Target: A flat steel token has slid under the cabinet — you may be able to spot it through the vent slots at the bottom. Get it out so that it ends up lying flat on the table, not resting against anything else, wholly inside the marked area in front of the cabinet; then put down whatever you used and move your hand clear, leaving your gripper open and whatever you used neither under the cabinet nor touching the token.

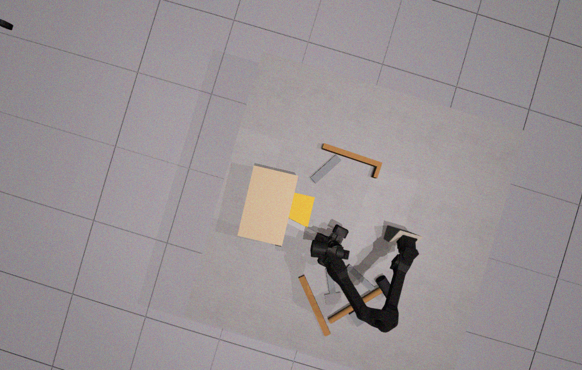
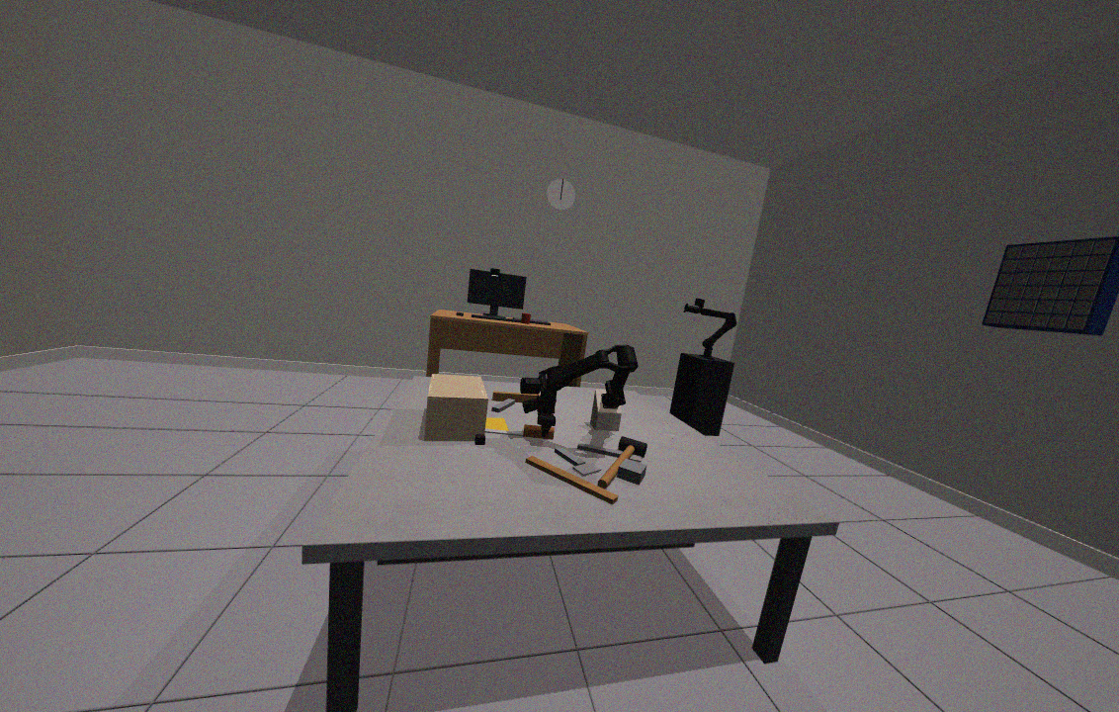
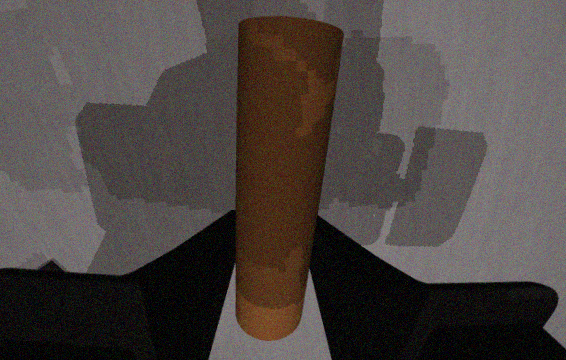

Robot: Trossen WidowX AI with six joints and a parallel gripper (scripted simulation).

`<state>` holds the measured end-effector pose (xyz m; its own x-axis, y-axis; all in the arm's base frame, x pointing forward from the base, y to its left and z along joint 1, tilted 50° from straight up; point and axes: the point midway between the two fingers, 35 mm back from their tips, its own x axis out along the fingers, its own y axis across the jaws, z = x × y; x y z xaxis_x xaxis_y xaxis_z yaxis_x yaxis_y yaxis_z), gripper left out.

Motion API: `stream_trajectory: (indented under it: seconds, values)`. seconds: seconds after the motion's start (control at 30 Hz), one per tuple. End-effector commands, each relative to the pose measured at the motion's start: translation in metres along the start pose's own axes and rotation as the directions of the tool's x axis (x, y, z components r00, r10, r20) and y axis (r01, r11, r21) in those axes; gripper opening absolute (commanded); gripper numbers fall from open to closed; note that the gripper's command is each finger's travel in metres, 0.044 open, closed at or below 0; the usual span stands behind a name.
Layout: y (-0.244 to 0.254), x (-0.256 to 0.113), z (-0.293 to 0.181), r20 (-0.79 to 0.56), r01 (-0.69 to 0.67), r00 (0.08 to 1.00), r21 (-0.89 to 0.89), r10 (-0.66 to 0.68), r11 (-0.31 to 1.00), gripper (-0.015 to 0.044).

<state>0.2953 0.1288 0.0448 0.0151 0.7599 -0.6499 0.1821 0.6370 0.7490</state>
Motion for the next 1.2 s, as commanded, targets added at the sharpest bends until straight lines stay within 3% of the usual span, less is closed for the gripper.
stream_trajectory:
  seconds: [0.0,1.17]
  values:
    - [0.0,0.0,0.008,0.002,-0.002,1.0,-0.006,0.002,1.0,0.0]
    - [0.0,-0.001,0.046,0.004,-0.002,1.0,-0.007,0.002,1.0,0.0]
